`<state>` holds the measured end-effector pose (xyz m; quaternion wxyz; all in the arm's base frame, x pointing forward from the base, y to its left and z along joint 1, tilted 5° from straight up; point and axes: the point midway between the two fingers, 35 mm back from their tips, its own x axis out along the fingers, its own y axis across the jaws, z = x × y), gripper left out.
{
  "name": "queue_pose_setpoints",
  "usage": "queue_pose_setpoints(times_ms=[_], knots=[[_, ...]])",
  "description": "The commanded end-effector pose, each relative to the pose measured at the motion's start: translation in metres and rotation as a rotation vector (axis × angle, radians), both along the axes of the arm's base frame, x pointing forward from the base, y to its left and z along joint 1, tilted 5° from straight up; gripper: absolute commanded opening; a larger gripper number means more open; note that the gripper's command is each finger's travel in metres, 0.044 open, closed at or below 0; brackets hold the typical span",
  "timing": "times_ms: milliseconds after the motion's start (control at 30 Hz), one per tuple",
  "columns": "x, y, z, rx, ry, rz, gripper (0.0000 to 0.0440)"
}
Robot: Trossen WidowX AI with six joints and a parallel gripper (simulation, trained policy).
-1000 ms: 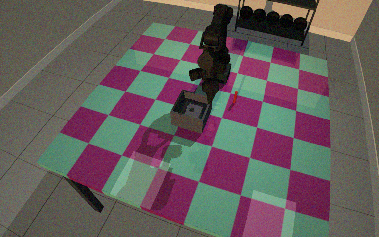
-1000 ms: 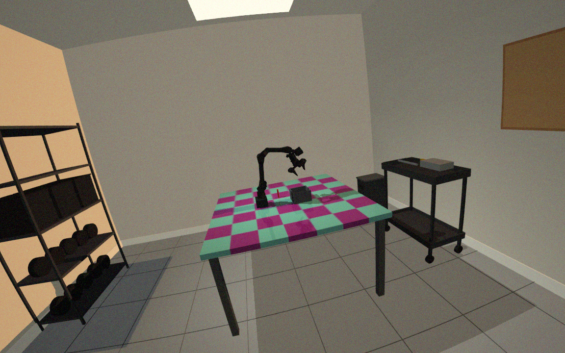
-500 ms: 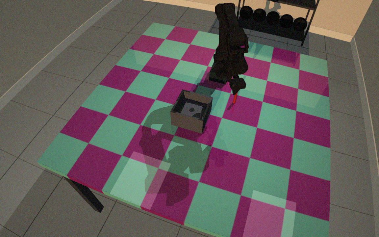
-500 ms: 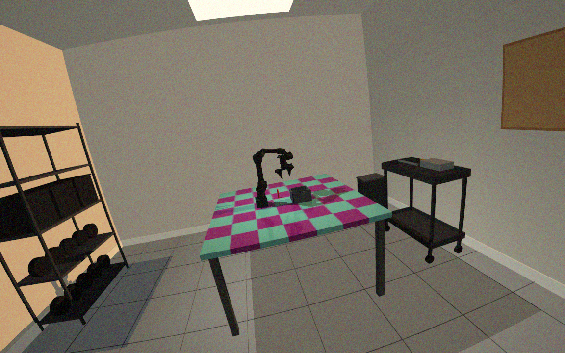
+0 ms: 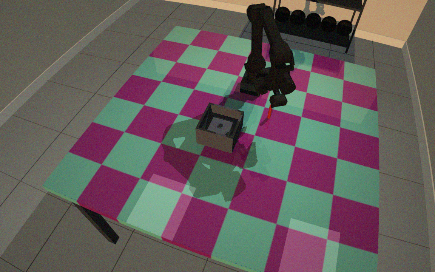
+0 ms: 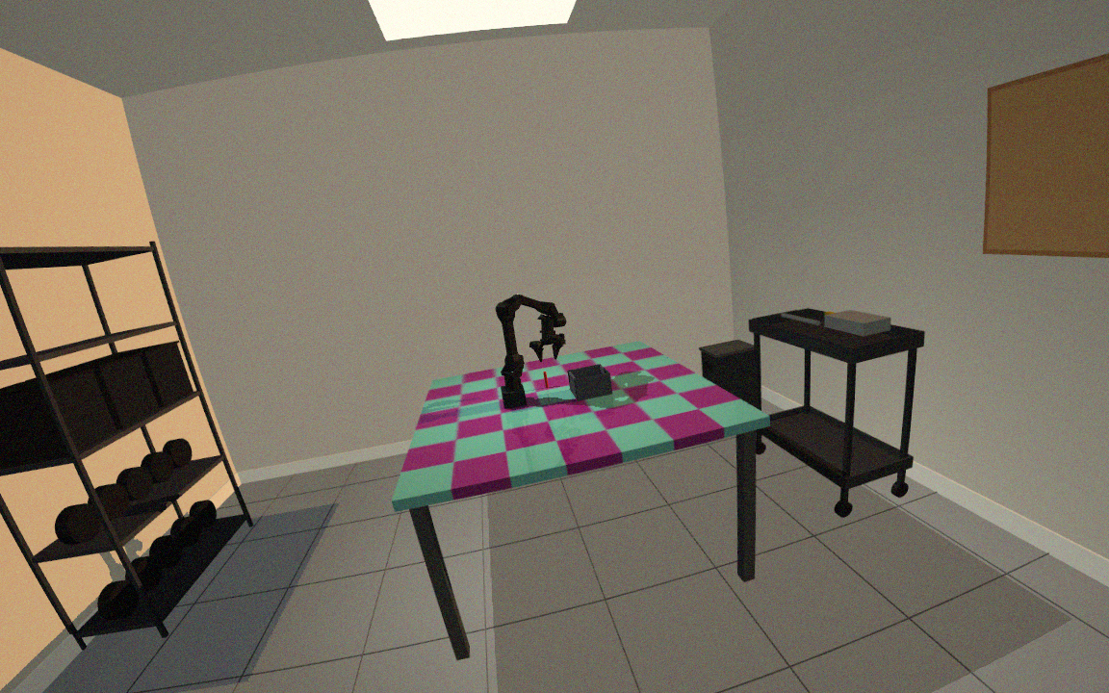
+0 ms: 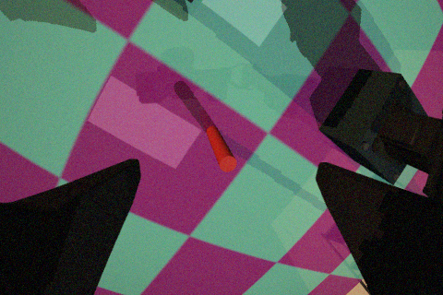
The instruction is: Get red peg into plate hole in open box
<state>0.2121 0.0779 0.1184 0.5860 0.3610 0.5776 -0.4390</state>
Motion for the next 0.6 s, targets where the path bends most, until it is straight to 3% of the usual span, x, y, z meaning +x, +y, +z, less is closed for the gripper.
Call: queue_pose_setpoints(times_ms=[0, 567], knots=[[-0.005, 0.001, -0.020, -0.025, 0.021, 0.006, 0.0440], [-0.006, 0.012, -0.101, -0.039, -0.043, 0.049, 0.0422]])
